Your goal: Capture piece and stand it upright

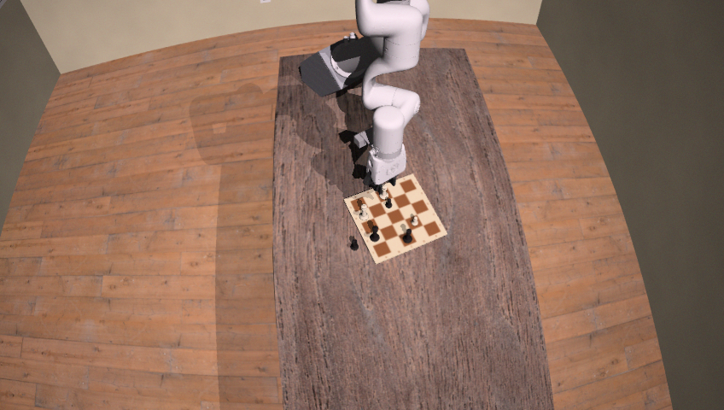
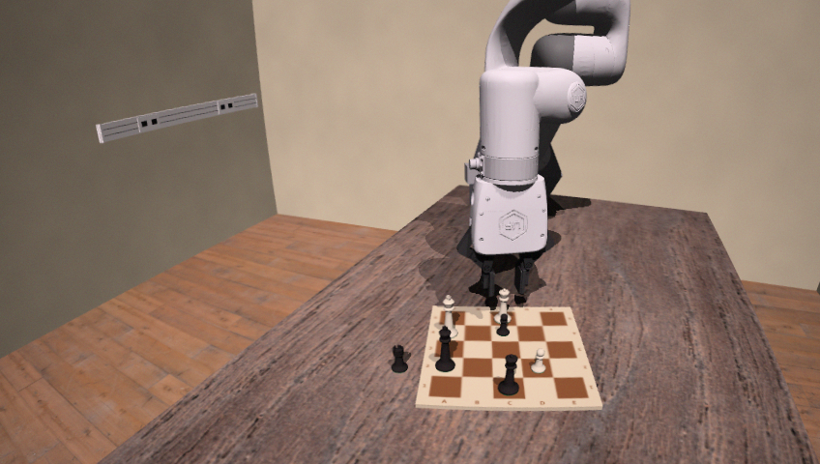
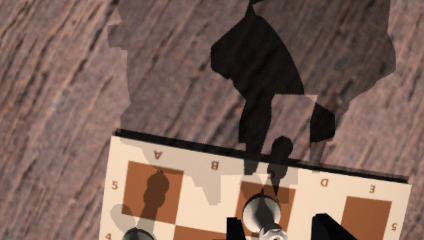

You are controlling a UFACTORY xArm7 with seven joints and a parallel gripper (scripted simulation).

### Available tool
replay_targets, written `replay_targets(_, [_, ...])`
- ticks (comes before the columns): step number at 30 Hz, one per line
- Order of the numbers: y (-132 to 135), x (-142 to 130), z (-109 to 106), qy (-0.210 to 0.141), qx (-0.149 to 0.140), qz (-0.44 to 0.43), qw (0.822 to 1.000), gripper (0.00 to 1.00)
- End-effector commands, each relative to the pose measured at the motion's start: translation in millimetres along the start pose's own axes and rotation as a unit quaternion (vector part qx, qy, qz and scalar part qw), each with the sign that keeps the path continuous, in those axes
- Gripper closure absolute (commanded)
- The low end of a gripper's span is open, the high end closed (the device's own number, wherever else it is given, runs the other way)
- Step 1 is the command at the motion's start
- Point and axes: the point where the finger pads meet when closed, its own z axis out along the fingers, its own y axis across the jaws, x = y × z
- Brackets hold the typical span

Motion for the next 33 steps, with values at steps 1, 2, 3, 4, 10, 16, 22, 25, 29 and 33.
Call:
replay_targets(1, [-1,-1,13,-0.003,0.000,0.000,1.000,0.57])
replay_targets(2, [-1,-1,15,-0.003,0.000,0.000,1.000,0.57])
replay_targets(3, [-1,-1,17,-0.003,0.000,0.000,1.000,0.57])
replay_targets(4, [-1,-1,19,-0.003,0.000,0.000,1.000,0.57])
replay_targets(10, [-1,-1,26,-0.003,0.000,0.000,1.000,0.57])
replay_targets(16, [-1,-1,28,-0.003,0.000,0.000,1.000,0.57])
replay_targets(22, [-1,-1,28,-0.003,0.000,0.000,1.000,0.57])
replay_targets(25, [-1,-1,28,-0.003,0.000,0.000,1.000,0.57])
replay_targets(29, [-1,-1,28,-0.003,0.000,0.000,1.000,0.57])
replay_targets(33, [-1,-1,28,-0.003,0.000,0.000,1.000,0.57])
